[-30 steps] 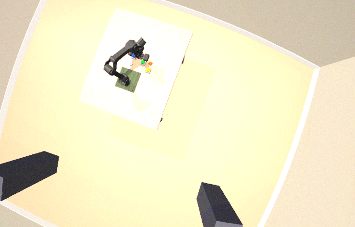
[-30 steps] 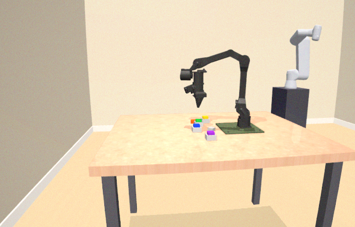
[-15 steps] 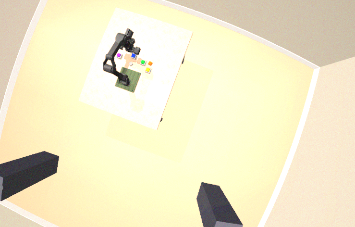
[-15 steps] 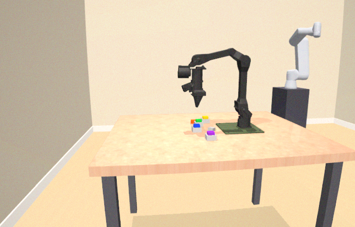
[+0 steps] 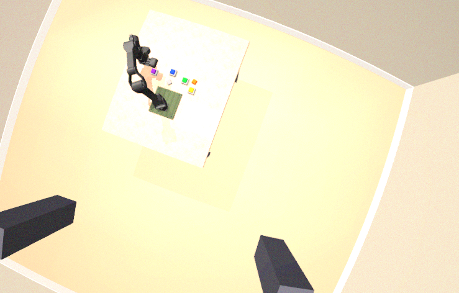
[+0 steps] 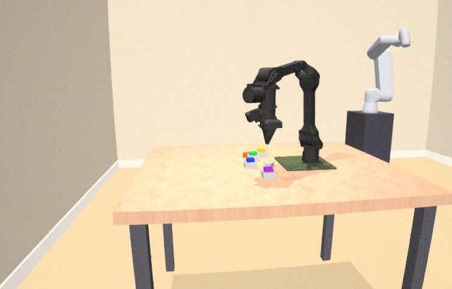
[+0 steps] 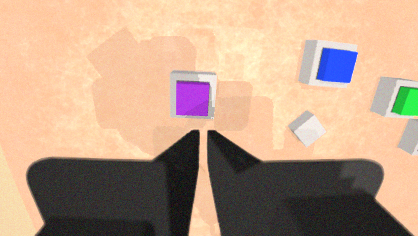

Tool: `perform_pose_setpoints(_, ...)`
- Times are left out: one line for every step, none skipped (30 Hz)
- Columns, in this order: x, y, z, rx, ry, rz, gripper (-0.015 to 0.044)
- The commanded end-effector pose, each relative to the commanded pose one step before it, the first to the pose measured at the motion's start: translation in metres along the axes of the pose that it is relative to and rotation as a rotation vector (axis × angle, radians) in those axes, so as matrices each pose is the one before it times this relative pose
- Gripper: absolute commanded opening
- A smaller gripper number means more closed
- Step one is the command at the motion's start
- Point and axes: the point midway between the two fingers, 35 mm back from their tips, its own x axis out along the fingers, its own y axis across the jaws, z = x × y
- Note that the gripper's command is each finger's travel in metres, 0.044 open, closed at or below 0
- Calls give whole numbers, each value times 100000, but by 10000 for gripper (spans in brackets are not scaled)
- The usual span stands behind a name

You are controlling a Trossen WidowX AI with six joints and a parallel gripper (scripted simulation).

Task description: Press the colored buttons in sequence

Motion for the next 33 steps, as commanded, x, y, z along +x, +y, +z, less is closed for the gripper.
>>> perform_pose_setpoints(171, 909, -453, 1693, 464, -644, 20)
perform_pose_setpoints(200, 14, 19, 0, -2, 1, 20)
perform_pose_setpoints(601, 36, 48, 0, -4, 3, 20)
perform_pose_setpoints(1002, 41, 55, 0, -5, 4, 20)
perform_pose_setpoints(1294, 19, 25, 0, -2, 2, 20)
perform_pose_setpoints(1289, -21, -28, 0, 3, -2, 20)
perform_pose_setpoints(992, -43, -57, 0, 6, -4, 20)
perform_pose_setpoints(592, -37, -49, 0, 5, -3, 20)
perform_pose_setpoints(197, -14, -19, 0, 2, -1, 20)
perform_pose_setpoints(0, 0, 0, 0, 0, 0, 20)
perform_pose_setpoints(0, 0, 0, 0, 0, 0, 20)
perform_pose_setpoints(0, 0, 0, 0, 0, 0, 20)
perform_pose_setpoints(0, 0, 0, 0, 0, 0, 20)
perform_pose_setpoints(26, 1, 1, 0, 0, 0, 20)
perform_pose_setpoints(79, 3, 4, 0, 0, 0, 20)
perform_pose_setpoints(132, 4, 6, 0, 0, 0, 20)
perform_pose_setpoints(163, 5, 7, 0, 0, 0, 20)
perform_pose_setpoints(163, 4, 6, 0, 0, 0, 20)
perform_pose_setpoints(162, 4, 5, 0, 0, 0, 20)
perform_pose_setpoints(162, 3, 4, 0, 0, 0, 20)
perform_pose_setpoints(162, 2, 3, 0, 0, 0, 20)
perform_pose_setpoints(162, 2, 2, 0, 0, 0, 20)
perform_pose_setpoints(162, 1, 2, 0, 0, 0, 20)
perform_pose_setpoints(162, 1, 1, 0, 0, 0, 20)
perform_pose_setpoints(161, 0, 0, 0, 0, 0, 20)
perform_pose_setpoints(161, -1, -1, 0, 0, 0, 20)
perform_pose_setpoints(161, -1, -2, 0, 1, 0, 20)
perform_pose_setpoints(161, -2, -2, 0, 1, 0, 20)
perform_pose_setpoints(161, -2, -3, 0, 1, 0, 20)
perform_pose_setpoints(160, -3, -4, 0, 1, 0, 20)
perform_pose_setpoints(160, -4, -5, 0, 1, -1, 20)
perform_pose_setpoints(160, -4, -6, 0, 1, -1, 20)
perform_pose_setpoints(160, -5, -7, 0, 1, -1, 20)
